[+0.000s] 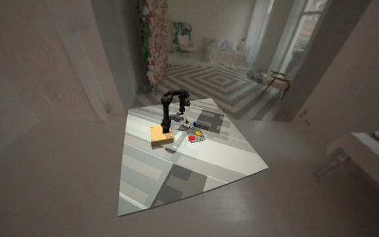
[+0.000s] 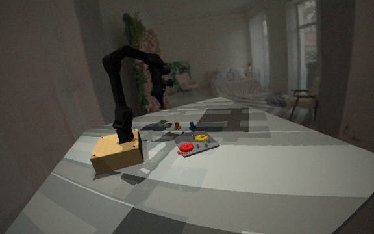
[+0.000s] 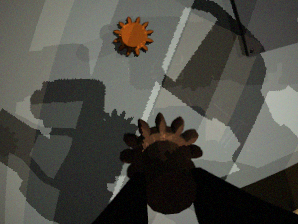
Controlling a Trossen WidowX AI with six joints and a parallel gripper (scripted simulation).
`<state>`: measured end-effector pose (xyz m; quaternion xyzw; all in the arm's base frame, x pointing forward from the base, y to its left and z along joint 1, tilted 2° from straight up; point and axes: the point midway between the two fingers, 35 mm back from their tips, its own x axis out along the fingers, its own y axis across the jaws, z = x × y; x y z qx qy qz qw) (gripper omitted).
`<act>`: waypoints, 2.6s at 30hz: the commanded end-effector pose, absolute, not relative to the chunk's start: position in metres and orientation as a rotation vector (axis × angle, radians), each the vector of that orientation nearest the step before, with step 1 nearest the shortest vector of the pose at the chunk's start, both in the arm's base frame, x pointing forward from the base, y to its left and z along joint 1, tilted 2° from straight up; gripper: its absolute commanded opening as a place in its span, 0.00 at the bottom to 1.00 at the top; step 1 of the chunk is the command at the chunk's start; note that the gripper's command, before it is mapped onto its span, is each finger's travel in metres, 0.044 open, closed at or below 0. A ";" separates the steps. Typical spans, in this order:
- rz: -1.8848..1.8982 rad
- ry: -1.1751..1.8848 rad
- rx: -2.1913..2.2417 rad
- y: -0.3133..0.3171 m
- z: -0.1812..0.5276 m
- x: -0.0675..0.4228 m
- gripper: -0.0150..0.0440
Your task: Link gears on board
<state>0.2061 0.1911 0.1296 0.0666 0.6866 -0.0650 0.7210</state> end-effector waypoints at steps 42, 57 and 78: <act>-0.213 1.549 0.231 0.130 0.110 0.259 0.25; -0.202 1.541 0.220 0.102 0.103 0.278 0.25; -0.232 1.527 0.232 0.057 0.092 0.299 0.25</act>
